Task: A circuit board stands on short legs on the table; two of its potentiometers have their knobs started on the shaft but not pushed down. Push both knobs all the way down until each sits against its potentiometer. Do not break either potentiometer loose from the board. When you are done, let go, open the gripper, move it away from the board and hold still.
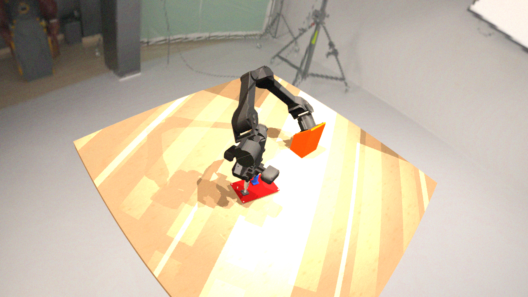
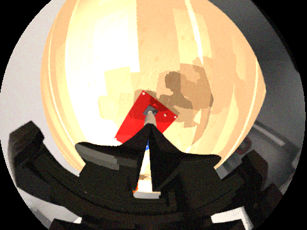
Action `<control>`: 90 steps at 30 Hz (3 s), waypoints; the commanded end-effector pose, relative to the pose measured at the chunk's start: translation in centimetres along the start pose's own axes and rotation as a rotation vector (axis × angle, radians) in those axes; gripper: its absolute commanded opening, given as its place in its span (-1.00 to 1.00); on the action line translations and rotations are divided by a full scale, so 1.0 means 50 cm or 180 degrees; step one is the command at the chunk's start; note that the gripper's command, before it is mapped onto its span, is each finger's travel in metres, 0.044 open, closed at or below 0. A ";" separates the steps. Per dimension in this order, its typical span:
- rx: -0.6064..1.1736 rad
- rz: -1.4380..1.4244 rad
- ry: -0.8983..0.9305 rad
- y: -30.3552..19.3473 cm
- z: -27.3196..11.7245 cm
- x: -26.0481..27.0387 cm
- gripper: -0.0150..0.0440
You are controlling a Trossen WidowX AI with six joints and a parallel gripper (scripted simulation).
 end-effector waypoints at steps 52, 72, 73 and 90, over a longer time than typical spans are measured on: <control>0.0069 0.0073 0.0006 0.002 0.075 -0.007 -0.49; 0.0070 0.0073 0.0006 0.002 0.078 -0.007 -0.49; 0.0070 0.0073 0.0006 0.002 0.078 -0.007 -0.49; 0.0070 0.0073 0.0006 0.002 0.079 -0.007 -0.49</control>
Point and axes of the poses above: the point midway between the two fingers, 35 mm back from their tips, its own z axis out along the fingers, its own x axis across the jaws, y = z × x, the point moved 3 cm from there along -z, back along the fingers, and after that the axes turned 5 degrees about -z, right-handed, at the moved point
